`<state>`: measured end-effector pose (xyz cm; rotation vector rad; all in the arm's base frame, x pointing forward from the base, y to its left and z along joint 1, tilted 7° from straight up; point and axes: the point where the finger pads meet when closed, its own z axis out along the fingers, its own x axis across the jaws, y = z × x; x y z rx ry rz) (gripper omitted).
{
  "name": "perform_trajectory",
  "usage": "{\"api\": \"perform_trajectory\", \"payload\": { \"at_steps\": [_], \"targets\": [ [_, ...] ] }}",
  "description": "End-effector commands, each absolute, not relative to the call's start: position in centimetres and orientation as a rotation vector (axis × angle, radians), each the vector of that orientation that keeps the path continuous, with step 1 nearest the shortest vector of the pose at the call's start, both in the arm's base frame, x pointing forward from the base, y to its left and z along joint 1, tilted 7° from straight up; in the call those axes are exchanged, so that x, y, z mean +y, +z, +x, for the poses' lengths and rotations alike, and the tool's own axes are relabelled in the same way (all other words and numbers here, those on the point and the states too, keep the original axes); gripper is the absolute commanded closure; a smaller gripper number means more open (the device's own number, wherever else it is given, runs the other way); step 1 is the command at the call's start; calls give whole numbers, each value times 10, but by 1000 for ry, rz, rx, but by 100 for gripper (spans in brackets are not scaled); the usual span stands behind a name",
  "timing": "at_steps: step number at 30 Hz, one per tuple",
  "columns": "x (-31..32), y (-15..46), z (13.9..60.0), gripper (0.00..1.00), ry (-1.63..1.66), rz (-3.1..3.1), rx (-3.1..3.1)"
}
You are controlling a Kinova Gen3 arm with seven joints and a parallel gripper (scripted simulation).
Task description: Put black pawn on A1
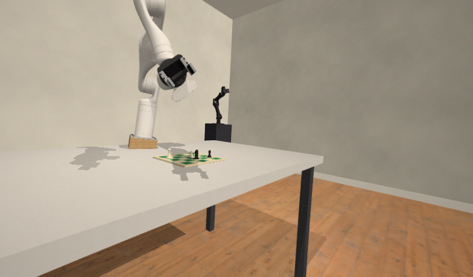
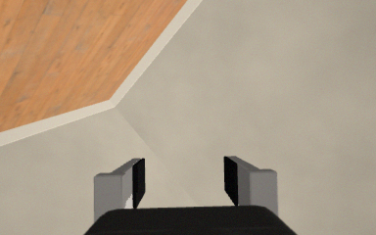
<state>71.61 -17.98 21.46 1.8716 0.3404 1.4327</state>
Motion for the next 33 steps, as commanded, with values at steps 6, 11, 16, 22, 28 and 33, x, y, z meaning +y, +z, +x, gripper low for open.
{"api": "perform_trajectory", "payload": {
  "at_steps": [6,11,16,22,28,33],
  "targets": [
    [-180,216,716,0,1434,1869,339],
    [-180,216,716,0,1434,1869,339],
    [-180,216,716,0,1434,1869,339],
    [-180,216,716,0,1435,1869,337],
    [-179,217,718,0,1444,1875,315],
    [-177,218,721,0,1458,1883,281]
  ]
}}
